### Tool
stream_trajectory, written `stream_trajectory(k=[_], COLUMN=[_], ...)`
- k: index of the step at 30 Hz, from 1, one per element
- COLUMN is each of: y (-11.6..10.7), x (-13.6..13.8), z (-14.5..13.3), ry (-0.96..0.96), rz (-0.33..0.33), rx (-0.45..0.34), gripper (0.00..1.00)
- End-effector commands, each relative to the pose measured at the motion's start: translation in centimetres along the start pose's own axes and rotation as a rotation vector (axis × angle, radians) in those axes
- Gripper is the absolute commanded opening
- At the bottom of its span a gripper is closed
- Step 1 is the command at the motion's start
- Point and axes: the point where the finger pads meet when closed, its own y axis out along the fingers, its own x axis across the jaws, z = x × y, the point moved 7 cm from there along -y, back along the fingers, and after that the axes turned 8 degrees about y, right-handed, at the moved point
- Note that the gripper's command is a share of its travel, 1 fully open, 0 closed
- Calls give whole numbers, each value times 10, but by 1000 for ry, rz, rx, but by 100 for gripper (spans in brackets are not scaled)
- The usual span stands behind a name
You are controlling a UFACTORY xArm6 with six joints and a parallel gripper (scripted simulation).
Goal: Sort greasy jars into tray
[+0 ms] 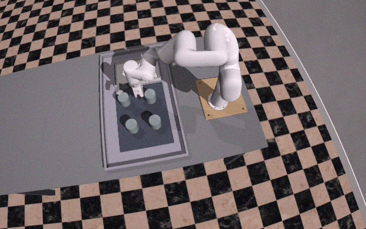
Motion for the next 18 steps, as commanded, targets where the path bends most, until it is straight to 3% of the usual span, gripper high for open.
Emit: stream_trajectory(k=[1, 18], y=[-2, -2], x=[0, 0], z=[1, -1], ry=[0, 0], rz=[0, 0], rx=[4, 4], gripper=[0, 0])
